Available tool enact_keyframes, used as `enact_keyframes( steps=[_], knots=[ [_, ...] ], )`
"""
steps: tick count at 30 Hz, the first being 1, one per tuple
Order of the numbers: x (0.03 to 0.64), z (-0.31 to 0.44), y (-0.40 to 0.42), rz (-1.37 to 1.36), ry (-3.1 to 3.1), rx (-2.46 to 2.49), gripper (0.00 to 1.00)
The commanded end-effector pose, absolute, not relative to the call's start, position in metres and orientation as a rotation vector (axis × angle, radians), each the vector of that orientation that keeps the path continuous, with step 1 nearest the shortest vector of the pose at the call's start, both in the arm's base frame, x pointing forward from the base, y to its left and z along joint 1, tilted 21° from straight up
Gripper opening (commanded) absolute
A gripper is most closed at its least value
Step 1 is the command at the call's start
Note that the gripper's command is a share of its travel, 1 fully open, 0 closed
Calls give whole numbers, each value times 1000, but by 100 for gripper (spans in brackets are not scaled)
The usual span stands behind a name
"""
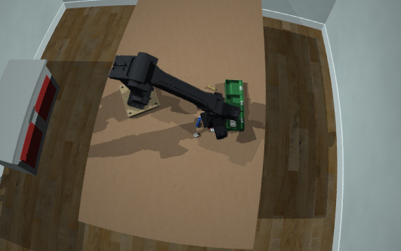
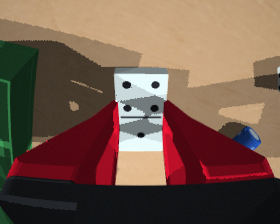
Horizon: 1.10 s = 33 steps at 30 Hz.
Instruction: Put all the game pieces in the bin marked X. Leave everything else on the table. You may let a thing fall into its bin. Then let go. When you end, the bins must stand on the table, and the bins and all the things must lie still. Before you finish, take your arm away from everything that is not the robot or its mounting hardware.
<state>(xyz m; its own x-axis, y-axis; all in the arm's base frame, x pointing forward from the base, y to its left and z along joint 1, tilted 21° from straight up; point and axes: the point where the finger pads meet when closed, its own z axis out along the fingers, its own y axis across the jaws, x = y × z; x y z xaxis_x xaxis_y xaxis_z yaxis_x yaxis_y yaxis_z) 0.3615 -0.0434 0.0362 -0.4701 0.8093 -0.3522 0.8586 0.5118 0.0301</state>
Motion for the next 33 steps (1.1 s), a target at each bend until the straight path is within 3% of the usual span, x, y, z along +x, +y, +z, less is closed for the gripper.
enact_keyframes(
  steps=[1, 33],
  knots=[
    [377, 50, -49, -180, 2395, 1382, 20],
    [379, 78, -35, -162, 2386, 1373, 20]
  ],
)
